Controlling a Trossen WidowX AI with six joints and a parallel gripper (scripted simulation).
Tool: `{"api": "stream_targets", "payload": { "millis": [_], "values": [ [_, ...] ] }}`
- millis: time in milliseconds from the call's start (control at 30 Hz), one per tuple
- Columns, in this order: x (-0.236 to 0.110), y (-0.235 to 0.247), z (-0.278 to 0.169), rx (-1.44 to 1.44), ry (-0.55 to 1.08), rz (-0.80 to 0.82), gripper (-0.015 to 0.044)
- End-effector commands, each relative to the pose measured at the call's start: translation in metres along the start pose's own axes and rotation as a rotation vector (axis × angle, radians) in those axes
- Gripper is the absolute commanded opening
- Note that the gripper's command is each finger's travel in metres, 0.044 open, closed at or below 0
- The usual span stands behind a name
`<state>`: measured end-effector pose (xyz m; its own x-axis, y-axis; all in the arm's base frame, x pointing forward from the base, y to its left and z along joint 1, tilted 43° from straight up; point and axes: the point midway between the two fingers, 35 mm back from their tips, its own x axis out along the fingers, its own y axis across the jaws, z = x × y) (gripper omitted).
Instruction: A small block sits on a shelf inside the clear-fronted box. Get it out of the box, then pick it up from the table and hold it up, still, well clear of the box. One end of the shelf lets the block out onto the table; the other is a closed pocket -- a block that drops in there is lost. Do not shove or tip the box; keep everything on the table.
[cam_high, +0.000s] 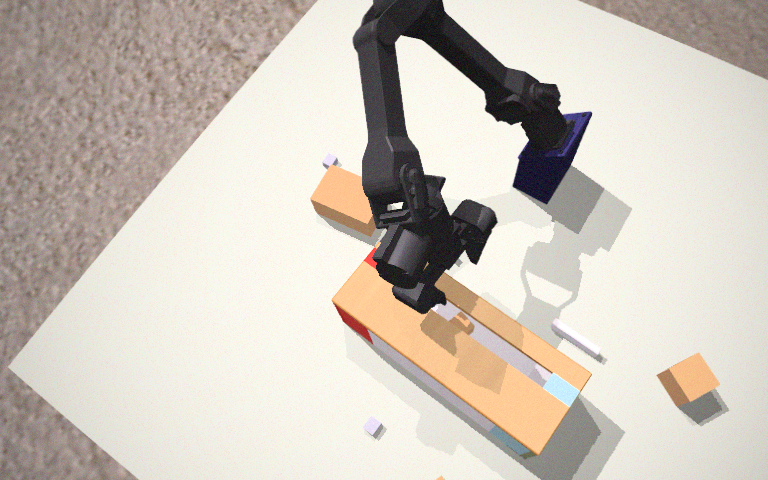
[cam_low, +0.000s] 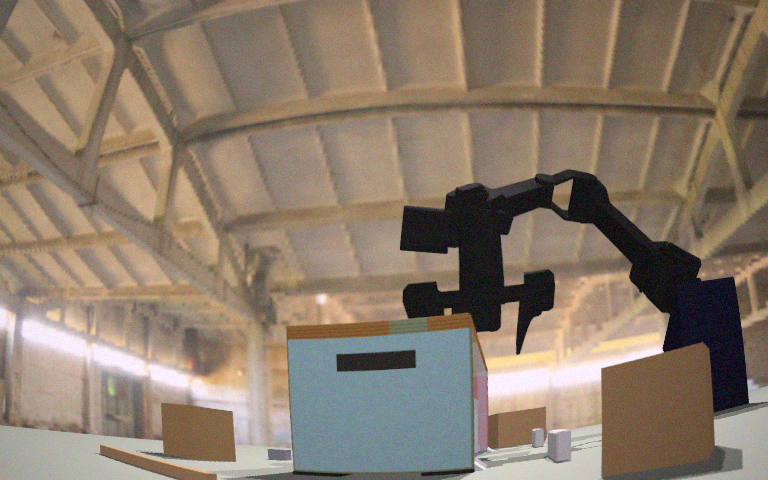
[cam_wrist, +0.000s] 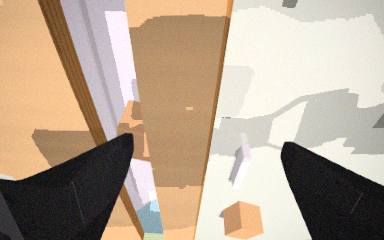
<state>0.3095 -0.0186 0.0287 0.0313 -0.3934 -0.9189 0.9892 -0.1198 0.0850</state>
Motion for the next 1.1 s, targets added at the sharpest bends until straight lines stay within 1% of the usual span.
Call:
{"api": "stream_targets", "payload": {
  "millis": [0,667,767,800,1067],
  "values": [
    [0.011,-0.002,0.004,-0.003,-0.008,-0.012,0.0400],
    [0.041,-0.002,0.014,-0.003,-0.011,-0.012,0.0400],
    [0.042,-0.002,0.015,-0.003,-0.012,-0.012,0.0400],
    [0.036,0.000,0.013,0.001,-0.005,0.000,0.0400],
    [0.041,0.000,0.000,0.000,-0.004,-0.002,0.0400]
  ]
}}
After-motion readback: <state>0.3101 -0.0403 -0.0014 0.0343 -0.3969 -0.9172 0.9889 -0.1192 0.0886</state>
